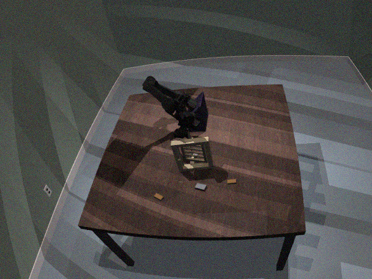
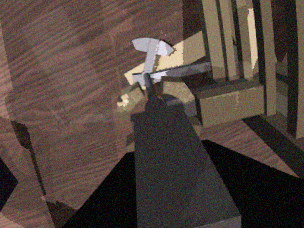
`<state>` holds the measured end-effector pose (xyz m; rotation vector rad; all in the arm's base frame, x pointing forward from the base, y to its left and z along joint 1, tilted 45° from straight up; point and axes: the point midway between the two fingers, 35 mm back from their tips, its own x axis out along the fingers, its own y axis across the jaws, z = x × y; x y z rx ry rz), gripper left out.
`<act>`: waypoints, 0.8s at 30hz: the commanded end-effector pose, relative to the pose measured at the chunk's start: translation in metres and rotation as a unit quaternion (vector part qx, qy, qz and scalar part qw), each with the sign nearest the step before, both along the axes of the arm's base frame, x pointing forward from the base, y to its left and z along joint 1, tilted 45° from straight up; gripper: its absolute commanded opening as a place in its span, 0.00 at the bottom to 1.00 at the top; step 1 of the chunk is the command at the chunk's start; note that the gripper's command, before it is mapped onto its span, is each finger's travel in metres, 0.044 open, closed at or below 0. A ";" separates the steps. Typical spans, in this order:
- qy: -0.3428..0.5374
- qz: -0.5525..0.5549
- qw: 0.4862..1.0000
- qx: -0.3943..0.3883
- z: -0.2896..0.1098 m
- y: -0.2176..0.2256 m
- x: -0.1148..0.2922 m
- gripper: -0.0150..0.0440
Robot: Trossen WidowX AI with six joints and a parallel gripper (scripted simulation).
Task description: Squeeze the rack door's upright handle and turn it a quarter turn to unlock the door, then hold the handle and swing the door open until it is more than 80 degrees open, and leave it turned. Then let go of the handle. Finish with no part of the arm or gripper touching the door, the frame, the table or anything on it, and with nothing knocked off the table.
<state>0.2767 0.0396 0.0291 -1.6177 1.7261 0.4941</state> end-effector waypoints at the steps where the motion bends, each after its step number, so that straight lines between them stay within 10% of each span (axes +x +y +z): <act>1: -0.036 -0.029 0.999 0.003 -0.002 0.002 -0.001 0.29; 24: -0.157 -0.153 0.976 0.011 -0.023 0.021 -0.032 0.29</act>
